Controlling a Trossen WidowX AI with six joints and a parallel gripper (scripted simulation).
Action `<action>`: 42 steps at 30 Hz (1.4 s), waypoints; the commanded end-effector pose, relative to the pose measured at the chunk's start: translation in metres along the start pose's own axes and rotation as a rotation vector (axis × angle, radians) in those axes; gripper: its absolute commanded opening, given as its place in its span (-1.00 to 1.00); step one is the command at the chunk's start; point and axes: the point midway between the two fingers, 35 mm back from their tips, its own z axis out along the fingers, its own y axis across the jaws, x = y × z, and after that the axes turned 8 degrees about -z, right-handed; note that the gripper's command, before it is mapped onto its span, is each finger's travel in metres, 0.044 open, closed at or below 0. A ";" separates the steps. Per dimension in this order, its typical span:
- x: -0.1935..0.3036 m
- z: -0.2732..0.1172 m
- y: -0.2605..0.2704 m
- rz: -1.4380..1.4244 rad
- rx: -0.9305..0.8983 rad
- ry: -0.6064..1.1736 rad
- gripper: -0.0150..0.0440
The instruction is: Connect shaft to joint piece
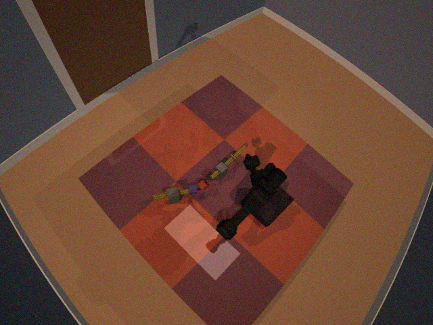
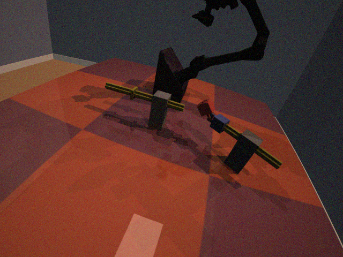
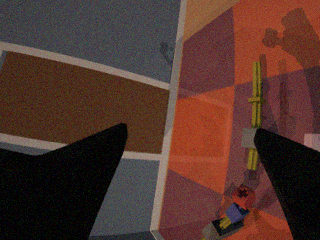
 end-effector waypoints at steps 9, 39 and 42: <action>0.019 0.037 -0.002 -0.277 0.088 0.158 1.00; 0.097 0.118 -0.025 -1.128 0.136 0.718 1.00; 0.107 0.124 -0.029 -1.210 0.125 0.782 1.00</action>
